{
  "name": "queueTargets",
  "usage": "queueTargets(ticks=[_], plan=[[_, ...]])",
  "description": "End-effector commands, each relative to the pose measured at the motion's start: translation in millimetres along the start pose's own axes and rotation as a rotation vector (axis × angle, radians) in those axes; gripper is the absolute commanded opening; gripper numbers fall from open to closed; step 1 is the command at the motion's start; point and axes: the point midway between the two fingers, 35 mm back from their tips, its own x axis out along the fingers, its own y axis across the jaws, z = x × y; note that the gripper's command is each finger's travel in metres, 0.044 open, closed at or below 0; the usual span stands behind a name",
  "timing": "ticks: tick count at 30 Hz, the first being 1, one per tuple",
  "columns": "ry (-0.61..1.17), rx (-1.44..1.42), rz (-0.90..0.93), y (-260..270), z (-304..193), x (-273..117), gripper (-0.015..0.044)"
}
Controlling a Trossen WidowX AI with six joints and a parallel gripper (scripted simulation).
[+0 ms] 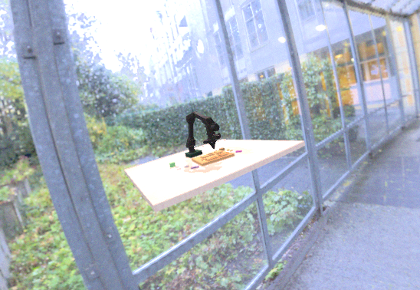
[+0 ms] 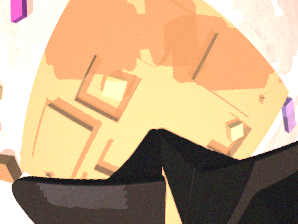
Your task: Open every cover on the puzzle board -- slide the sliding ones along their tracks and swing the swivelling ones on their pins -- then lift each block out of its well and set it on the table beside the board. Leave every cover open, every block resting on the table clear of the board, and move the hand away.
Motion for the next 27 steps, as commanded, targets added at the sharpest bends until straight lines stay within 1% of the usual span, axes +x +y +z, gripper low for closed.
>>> queueTargets(ticks=[1,12,27], plan=[[0.004,-0.247,-0.001,-21,-5,1,0.0],[0.009,-1.189,-0.005,-75,-26,0,0.0],[0.015,-1.83,-0.006,-116,-44,0,0.0]])
